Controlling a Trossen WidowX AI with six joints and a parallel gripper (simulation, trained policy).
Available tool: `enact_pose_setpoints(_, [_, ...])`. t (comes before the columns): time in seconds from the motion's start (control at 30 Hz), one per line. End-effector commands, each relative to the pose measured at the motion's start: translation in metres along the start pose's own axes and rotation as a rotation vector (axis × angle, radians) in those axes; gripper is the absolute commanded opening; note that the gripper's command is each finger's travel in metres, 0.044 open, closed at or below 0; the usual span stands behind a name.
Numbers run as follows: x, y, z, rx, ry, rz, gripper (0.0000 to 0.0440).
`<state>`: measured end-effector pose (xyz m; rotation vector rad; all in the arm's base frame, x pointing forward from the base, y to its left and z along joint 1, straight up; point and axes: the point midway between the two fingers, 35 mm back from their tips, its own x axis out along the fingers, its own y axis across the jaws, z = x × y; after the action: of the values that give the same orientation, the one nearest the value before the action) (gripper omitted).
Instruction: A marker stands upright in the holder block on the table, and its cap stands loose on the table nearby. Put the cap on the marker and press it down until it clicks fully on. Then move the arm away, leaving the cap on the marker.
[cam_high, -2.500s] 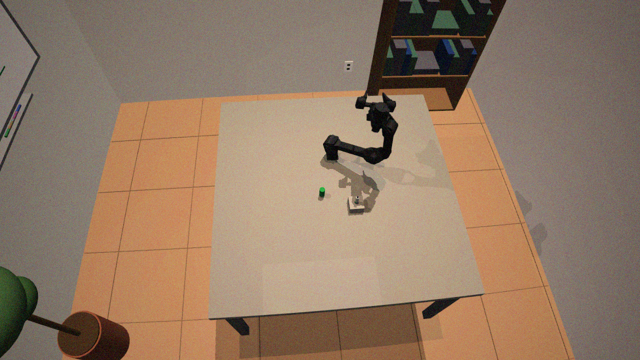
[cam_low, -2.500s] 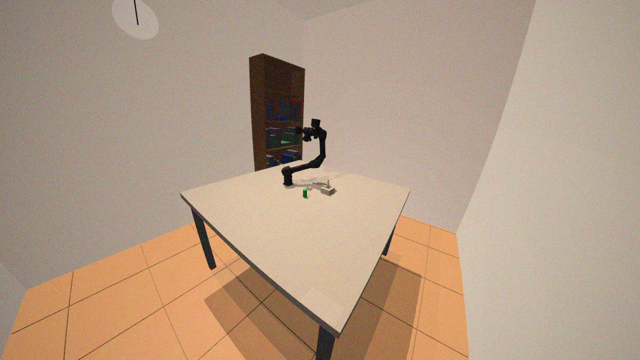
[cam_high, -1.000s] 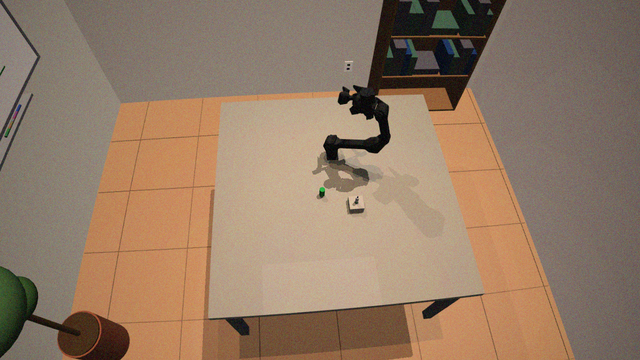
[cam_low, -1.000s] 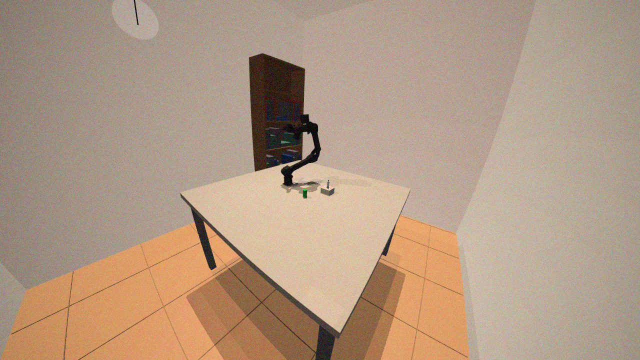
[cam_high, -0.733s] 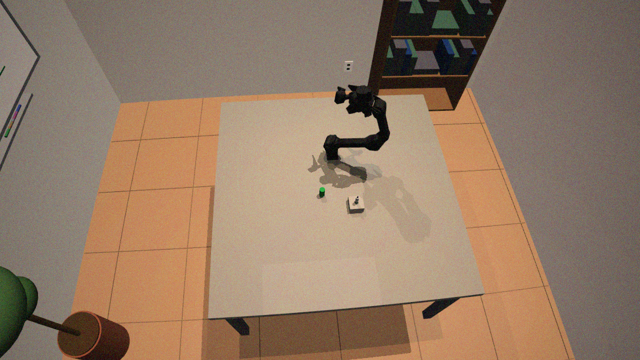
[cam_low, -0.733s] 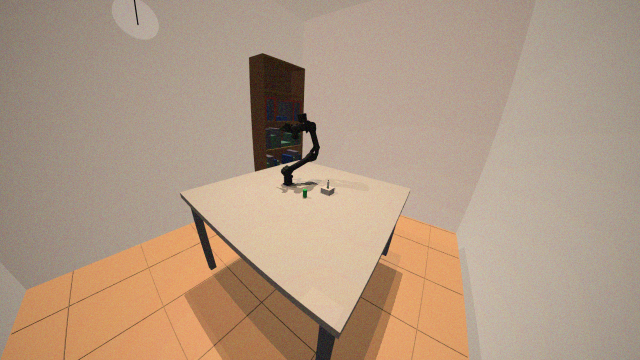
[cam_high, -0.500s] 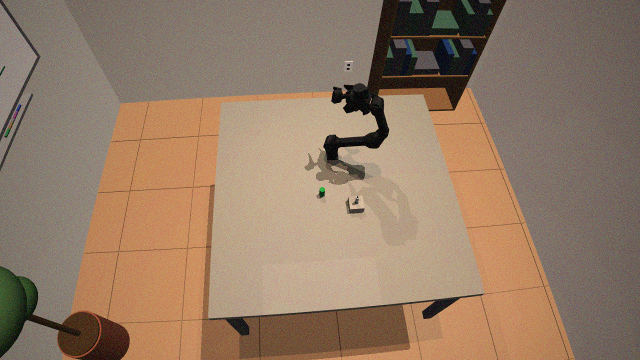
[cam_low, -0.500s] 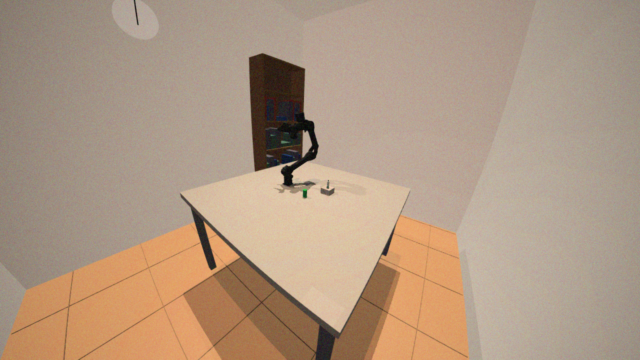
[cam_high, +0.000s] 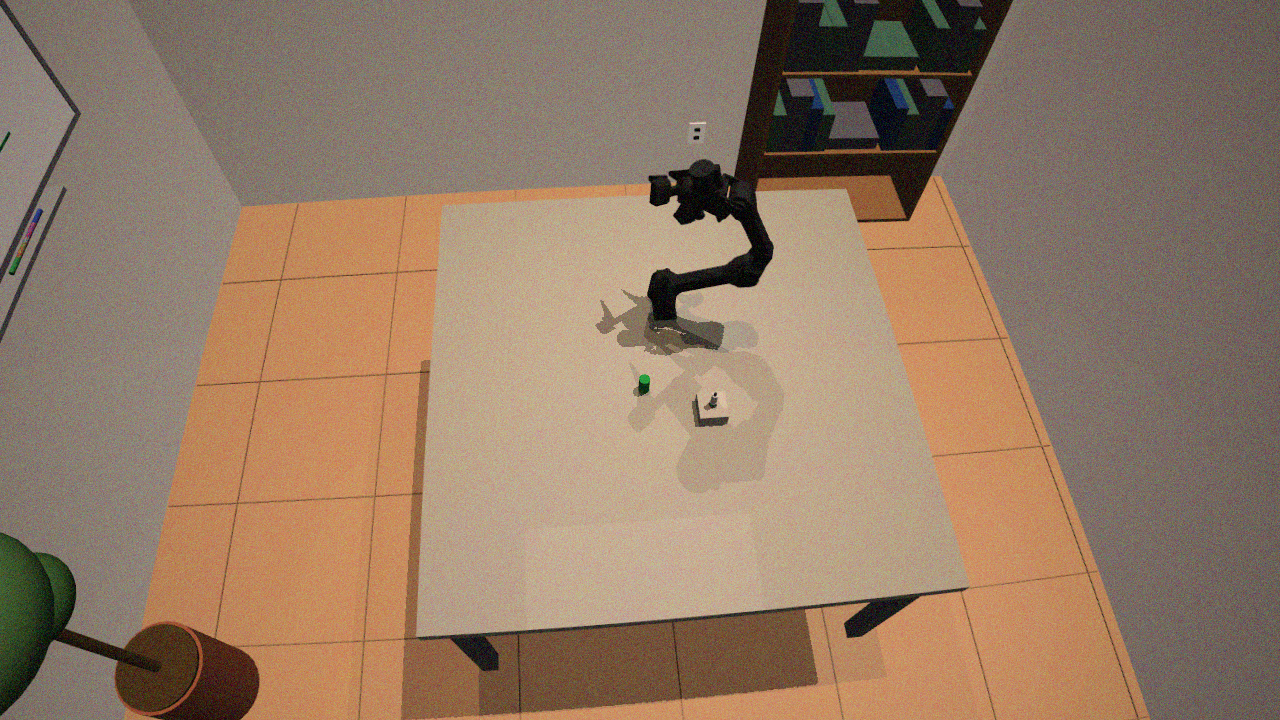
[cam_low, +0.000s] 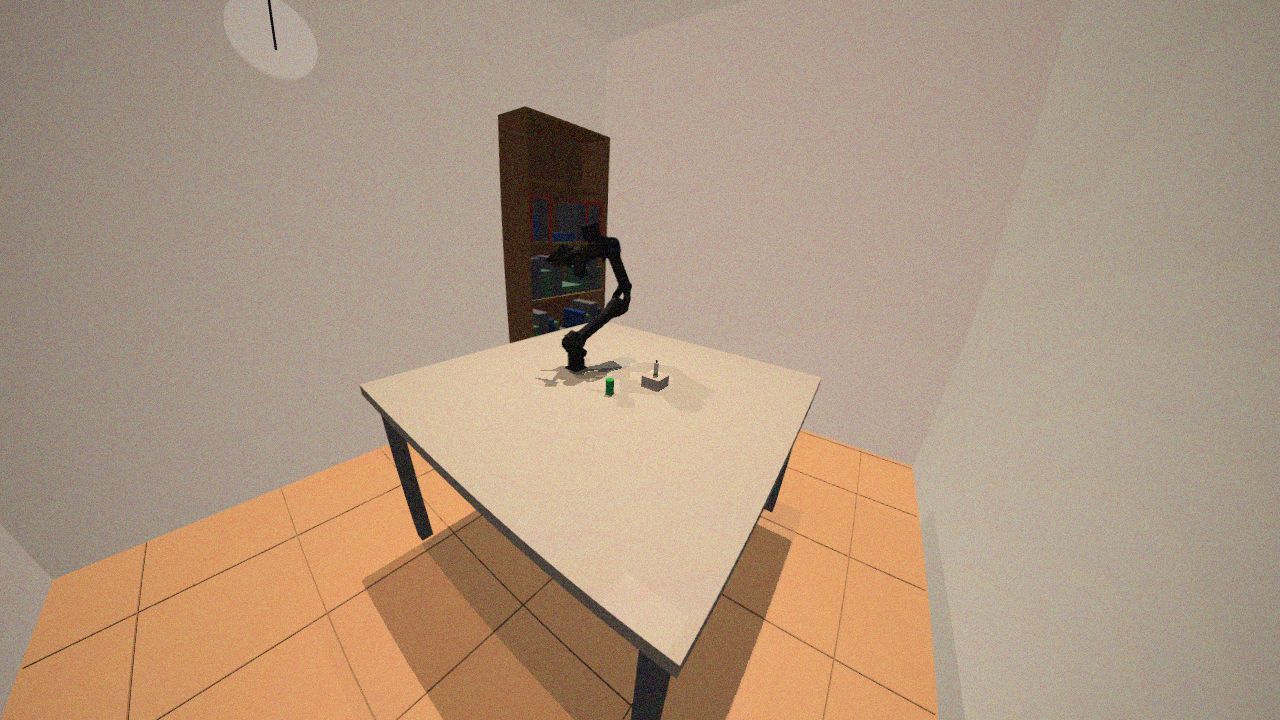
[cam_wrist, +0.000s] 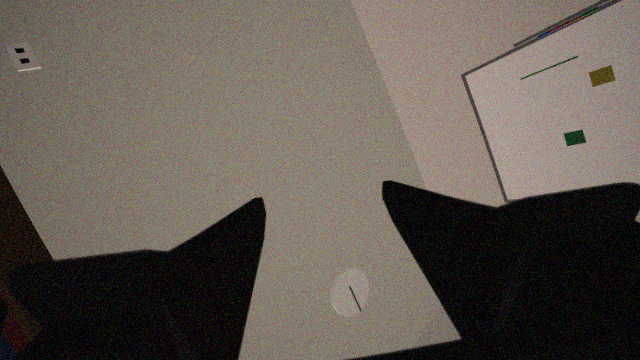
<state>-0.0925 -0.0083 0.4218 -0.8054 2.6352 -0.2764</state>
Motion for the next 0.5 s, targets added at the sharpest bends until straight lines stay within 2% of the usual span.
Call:
enact_pose_setpoints(0.0, [0.009, -0.011, 0.003, 0.006, -0.043, -0.026, 0.0311])
enact_pose_setpoints(0.47, [0.030, -0.043, 0.013, 0.027, -0.154, -0.101, 0.0309])
